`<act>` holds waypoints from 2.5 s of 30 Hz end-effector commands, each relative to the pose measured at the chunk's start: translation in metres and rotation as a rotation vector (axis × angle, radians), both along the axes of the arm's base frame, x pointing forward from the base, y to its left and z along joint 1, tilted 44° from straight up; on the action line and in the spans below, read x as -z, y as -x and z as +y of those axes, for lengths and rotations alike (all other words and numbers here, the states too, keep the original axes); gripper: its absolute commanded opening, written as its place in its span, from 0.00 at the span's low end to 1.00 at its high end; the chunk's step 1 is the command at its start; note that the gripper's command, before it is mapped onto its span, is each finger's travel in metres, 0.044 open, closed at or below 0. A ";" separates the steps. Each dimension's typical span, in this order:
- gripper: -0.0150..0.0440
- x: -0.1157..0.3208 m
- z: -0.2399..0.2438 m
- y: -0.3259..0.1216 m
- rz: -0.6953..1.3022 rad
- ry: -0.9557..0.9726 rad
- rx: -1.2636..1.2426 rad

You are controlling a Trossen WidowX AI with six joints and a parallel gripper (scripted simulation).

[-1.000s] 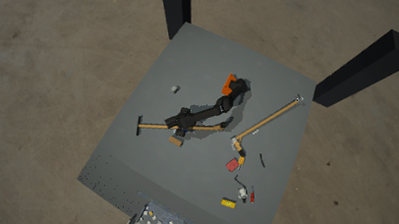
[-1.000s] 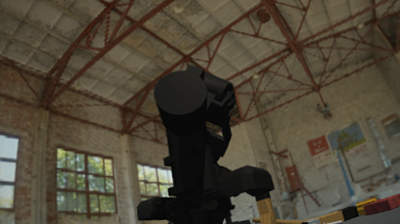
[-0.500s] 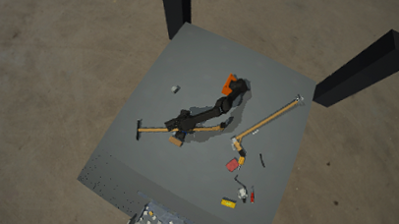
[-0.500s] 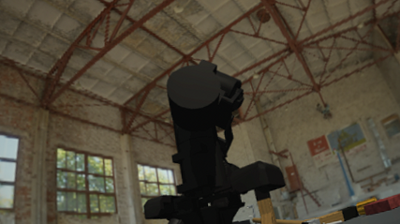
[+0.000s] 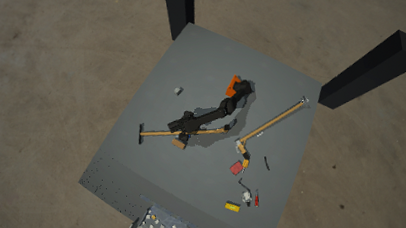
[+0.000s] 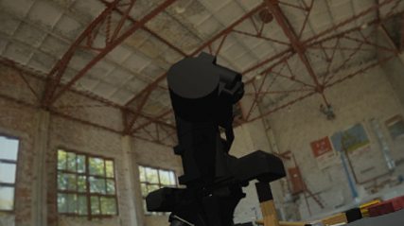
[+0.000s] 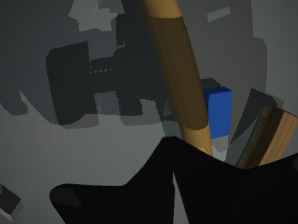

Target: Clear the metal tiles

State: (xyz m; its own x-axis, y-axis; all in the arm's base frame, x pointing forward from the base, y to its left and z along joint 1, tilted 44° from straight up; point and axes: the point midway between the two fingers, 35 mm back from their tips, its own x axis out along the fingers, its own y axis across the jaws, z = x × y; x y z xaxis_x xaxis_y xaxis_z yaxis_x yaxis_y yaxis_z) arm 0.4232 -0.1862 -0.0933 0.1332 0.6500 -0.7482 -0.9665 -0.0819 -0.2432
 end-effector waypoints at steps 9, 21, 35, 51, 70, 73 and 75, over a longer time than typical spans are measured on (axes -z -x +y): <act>0.25 -0.015 -0.016 0.003 0.070 0.000 0.121; 0.25 -0.025 -0.029 0.009 0.258 -0.043 0.375; 0.25 -0.038 -0.044 0.016 0.476 -0.102 0.672; 0.25 -0.052 -0.060 0.026 0.723 -0.182 1.009; 0.25 -0.068 -0.079 0.039 1.018 -0.295 1.405; 0.25 -0.071 -0.082 0.041 1.065 -0.315 1.466; 0.25 -0.072 -0.084 0.042 1.097 -0.328 1.507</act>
State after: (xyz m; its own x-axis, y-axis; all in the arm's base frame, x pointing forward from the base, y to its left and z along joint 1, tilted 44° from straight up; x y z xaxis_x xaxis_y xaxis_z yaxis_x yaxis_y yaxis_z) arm 0.3840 -0.2658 -0.0250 0.2603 0.5843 -0.7687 0.0448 0.7879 0.6141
